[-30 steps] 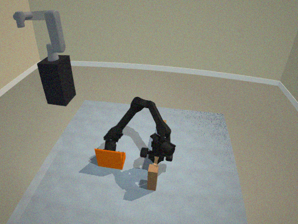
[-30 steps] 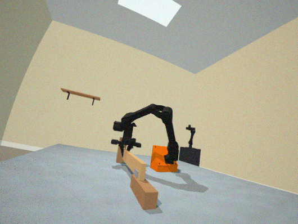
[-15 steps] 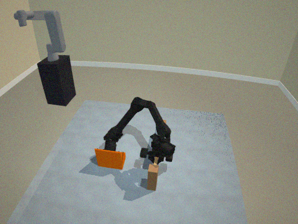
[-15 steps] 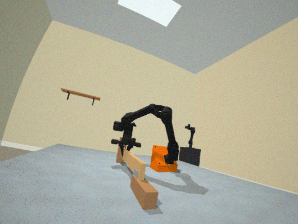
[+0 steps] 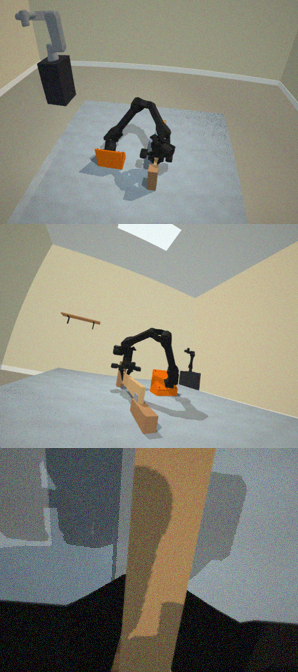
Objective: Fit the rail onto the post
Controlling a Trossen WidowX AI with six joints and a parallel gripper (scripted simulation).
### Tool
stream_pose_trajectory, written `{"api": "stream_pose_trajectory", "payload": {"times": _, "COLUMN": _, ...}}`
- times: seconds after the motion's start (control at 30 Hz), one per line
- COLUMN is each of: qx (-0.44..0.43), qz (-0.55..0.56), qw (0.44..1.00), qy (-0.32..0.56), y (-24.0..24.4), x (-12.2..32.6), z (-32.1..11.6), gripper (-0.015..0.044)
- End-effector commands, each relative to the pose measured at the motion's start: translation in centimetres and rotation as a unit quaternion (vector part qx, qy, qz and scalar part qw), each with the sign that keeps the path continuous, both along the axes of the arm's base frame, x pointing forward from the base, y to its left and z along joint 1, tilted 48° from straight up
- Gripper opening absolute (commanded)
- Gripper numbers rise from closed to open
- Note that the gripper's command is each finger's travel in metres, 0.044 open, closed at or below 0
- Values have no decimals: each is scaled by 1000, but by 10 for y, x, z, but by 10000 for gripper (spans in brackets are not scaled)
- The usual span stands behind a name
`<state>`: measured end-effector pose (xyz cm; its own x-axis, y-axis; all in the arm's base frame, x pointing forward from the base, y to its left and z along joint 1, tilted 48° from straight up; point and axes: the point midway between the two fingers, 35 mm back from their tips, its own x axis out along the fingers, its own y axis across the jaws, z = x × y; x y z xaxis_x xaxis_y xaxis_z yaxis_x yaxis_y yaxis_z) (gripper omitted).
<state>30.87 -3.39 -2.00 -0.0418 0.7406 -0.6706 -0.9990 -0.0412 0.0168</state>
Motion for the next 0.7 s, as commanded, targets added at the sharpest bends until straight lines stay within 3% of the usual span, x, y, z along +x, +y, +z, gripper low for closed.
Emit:
{"api": "stream_pose_trajectory", "payload": {"times": 0.0, "qx": -2, "qz": -2, "qw": 1000, "qy": -4, "y": -4, "x": 1, "z": -1, "gripper": 0}}
{"api": "stream_pose_trajectory", "payload": {"times": 0.67, "qx": -3, "qz": -2, "qw": 1000, "qy": -4, "y": -8, "x": 1, "z": -4, "gripper": 0}}
